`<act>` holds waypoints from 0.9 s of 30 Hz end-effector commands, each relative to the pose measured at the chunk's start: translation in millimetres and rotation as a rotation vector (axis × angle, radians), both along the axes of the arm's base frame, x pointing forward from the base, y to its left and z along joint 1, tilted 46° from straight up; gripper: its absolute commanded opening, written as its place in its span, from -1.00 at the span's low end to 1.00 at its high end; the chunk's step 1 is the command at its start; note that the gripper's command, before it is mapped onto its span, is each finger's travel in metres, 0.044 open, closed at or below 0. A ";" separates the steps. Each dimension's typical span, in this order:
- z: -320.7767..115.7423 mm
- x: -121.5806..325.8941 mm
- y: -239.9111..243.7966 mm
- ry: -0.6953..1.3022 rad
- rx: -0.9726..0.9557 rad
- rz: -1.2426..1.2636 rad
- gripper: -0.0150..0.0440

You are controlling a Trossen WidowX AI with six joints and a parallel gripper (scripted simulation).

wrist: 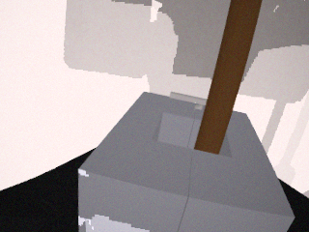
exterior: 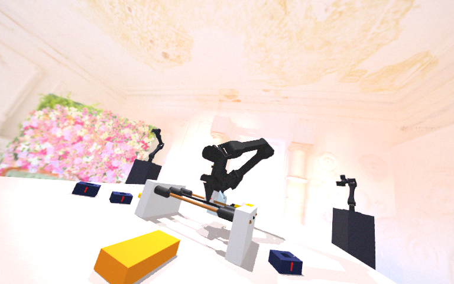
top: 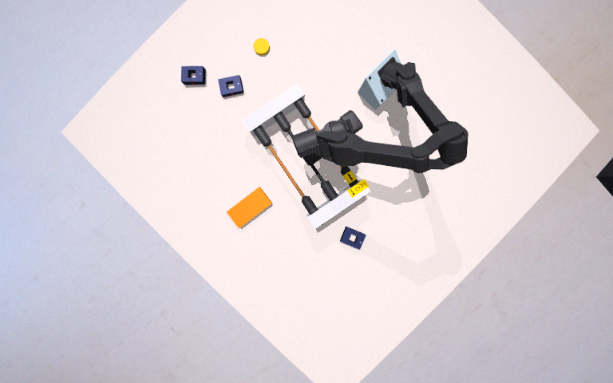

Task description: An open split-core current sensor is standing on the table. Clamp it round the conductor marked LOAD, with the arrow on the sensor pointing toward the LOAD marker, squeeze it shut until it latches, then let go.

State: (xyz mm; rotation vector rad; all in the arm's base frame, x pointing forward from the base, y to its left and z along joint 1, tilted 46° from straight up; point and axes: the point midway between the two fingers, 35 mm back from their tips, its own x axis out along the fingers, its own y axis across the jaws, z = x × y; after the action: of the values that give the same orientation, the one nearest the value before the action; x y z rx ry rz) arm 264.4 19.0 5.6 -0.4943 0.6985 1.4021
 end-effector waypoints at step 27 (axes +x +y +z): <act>-0.5 11.6 -2.2 0.086 0.023 0.091 -0.49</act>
State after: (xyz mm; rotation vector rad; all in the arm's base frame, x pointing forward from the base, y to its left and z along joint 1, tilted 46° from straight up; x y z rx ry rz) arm 274.1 18.0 4.6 -0.4442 0.7380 1.5202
